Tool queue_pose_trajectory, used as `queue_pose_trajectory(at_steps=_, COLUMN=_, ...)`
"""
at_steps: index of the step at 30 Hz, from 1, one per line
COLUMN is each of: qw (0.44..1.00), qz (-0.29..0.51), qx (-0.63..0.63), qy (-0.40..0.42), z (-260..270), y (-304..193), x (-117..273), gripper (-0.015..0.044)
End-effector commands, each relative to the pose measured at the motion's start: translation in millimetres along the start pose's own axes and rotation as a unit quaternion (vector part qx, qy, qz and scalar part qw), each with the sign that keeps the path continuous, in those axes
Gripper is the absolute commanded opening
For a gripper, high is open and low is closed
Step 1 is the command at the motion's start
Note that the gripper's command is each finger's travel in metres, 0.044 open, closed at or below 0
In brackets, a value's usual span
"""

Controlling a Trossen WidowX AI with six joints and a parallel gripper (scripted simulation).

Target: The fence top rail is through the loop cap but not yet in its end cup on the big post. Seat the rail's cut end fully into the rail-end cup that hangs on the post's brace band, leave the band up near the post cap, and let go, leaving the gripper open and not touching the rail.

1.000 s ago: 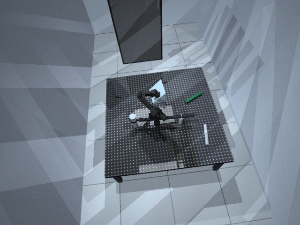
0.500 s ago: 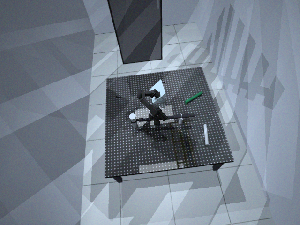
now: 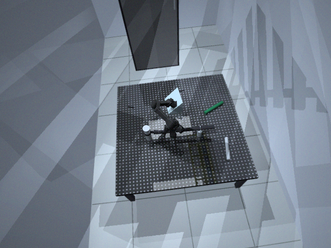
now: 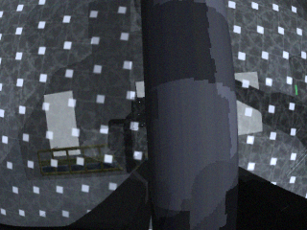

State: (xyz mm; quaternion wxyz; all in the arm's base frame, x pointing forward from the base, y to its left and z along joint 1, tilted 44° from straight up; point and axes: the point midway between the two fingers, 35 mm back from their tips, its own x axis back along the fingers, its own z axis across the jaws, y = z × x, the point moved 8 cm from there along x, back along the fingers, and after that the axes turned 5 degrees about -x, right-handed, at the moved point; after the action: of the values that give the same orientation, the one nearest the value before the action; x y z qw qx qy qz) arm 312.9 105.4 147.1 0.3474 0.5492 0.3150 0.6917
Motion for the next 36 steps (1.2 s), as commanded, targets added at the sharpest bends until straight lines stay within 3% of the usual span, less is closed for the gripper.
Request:
queue_pose_trajectory(at_steps=1, qw=1.000, qz=-0.001, qx=-0.001, qy=0.000, z=-0.2, y=0.5, x=0.7, gripper=0.0000)
queue_pose_trajectory(at_steps=36, qw=1.000, qz=-0.008, qx=-0.003, qy=0.000, z=-1.2, y=3.8, x=4.0, gripper=0.0000)
